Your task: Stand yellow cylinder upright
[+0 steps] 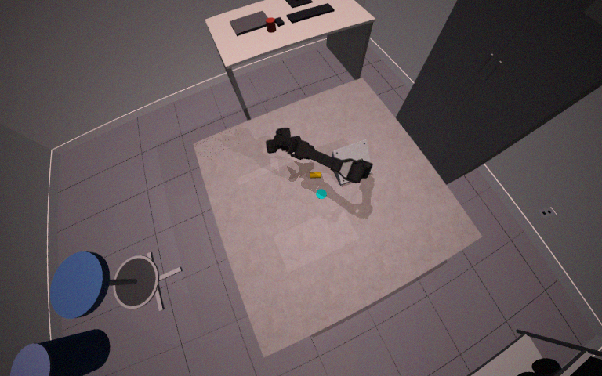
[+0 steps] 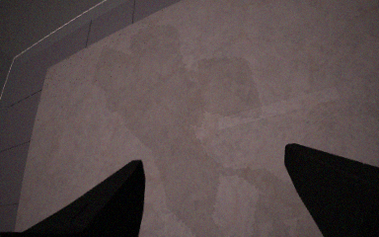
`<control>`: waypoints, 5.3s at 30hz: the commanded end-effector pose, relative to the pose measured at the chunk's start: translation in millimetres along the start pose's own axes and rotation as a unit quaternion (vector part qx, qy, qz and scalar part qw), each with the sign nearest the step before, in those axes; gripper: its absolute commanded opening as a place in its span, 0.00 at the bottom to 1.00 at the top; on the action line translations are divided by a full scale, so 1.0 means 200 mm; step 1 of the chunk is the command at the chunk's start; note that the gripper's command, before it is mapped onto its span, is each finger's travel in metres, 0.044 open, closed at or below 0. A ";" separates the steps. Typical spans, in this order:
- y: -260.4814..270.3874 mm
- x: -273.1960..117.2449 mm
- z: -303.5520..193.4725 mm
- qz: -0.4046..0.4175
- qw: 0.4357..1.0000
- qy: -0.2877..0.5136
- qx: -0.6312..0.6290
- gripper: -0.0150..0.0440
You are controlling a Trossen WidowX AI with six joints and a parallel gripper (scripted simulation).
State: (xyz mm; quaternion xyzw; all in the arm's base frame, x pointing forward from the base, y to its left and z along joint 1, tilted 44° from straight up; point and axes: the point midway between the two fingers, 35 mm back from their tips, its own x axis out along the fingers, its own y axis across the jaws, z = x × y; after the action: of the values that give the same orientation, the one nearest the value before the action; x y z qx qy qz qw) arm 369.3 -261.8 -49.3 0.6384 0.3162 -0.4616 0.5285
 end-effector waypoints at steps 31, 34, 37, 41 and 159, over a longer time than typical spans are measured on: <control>-0.57 -0.57 -0.56 0.040 0.715 0.429 -0.551 0.78; -0.57 -0.57 -0.56 0.040 0.715 0.429 -0.551 0.78; -0.60 -0.51 -0.61 0.039 0.715 0.428 -0.551 0.78; -0.68 -0.36 -0.76 0.040 0.716 0.428 -0.551 0.78; -0.52 -1.07 -0.92 -0.125 0.868 0.416 -0.240 0.43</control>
State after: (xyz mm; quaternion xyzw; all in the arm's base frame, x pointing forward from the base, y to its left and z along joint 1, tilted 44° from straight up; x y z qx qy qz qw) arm 244.6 -43.6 108.4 0.5732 0.6872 -0.1188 0.4302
